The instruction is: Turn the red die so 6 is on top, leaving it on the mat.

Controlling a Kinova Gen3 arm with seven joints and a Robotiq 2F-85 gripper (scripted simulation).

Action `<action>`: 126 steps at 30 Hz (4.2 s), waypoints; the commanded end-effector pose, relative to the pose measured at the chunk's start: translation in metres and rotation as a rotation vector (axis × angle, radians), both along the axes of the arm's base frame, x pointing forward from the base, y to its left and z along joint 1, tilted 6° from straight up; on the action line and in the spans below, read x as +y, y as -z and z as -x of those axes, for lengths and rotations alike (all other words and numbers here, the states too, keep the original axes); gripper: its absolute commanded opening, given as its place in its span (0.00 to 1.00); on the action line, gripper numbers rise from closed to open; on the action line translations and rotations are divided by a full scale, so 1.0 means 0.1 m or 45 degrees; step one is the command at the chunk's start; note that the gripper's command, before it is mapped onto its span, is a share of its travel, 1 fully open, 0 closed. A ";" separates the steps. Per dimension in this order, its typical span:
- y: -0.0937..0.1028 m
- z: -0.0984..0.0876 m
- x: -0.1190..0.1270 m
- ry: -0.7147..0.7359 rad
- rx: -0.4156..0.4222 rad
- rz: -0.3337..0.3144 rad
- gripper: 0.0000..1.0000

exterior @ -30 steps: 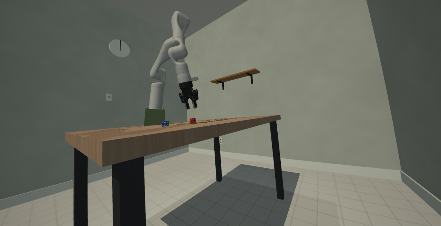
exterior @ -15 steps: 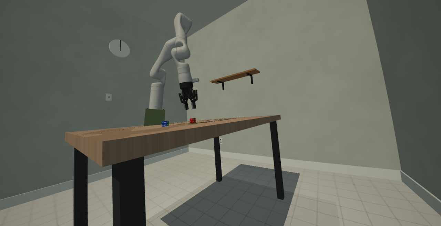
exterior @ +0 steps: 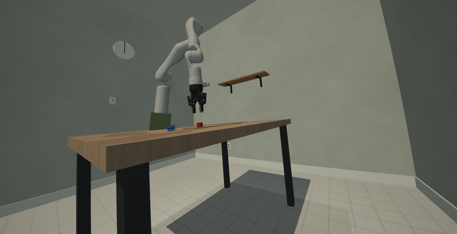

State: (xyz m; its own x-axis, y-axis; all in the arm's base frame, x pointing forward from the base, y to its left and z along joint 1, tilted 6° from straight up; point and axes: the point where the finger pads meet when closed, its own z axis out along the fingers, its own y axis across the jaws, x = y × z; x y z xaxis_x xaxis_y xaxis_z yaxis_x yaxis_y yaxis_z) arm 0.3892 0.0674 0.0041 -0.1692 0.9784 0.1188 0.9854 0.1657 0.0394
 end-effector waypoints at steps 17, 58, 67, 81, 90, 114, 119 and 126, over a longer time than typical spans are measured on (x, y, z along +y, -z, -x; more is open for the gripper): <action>-0.04 -0.01 0.09 -0.025 -0.019 0.030 1.00; -1.02 0.02 -0.01 -0.025 -0.019 0.030 1.00; -1.02 0.02 -0.01 -0.025 -0.019 0.030 1.00; -1.02 0.02 -0.01 -0.025 -0.019 0.030 1.00; -1.02 0.02 -0.01 -0.025 -0.019 0.030 1.00; -1.02 0.02 -0.01 -0.025 -0.019 0.030 1.00; -1.02 0.02 -0.01 -0.025 -0.019 0.030 1.00; -1.02 0.02 -0.01 -0.025 -0.019 0.030 1.00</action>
